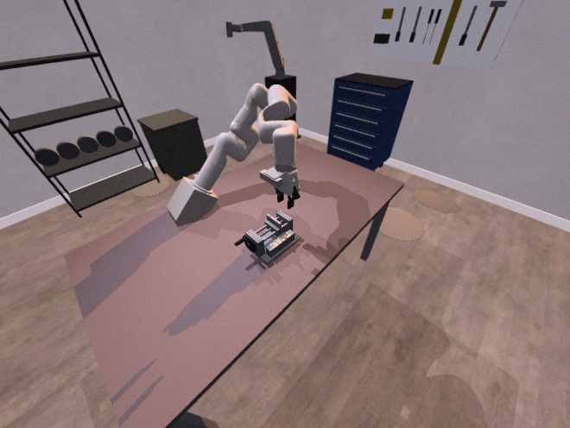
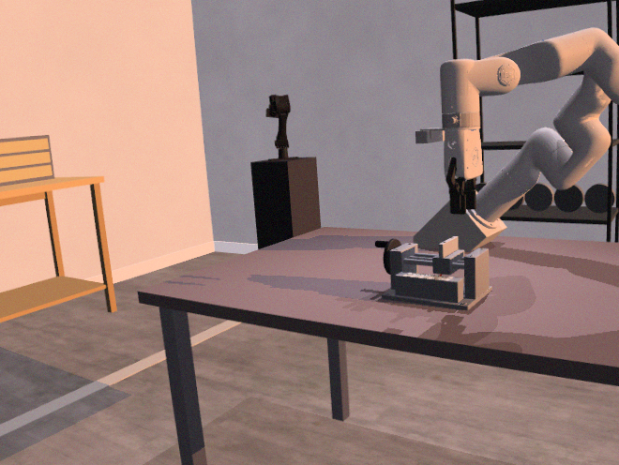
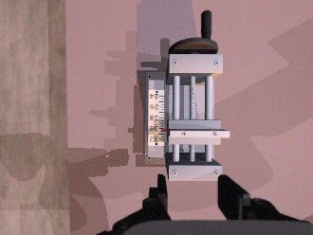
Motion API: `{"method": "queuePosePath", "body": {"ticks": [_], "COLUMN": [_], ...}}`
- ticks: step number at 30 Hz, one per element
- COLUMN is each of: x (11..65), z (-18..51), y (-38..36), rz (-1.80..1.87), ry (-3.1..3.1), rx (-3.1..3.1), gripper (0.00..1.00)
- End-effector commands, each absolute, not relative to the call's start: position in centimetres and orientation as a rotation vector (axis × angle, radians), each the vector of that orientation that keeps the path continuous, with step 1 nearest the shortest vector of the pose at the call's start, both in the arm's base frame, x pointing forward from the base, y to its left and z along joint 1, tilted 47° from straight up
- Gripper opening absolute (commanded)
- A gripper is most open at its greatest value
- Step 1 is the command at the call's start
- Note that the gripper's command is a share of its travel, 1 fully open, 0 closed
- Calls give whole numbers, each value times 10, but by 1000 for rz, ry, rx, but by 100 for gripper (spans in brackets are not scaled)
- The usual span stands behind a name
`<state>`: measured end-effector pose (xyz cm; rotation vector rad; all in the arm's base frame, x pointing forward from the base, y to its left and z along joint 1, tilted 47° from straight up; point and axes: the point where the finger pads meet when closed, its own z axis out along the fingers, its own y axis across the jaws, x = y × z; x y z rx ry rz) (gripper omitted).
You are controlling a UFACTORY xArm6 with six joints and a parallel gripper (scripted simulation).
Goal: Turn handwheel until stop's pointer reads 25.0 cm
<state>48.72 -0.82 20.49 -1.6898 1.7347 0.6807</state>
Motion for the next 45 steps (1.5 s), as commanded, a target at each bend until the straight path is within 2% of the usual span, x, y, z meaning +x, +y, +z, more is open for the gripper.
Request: {"method": "queuePosePath", "body": {"ticks": [1,45], "x": [491,491], "z": [183,180], "y": [17,20], "rz": [678,678], "ry": [1734,1734], "rx": [-1690,-1690], "gripper": [57,57]}}
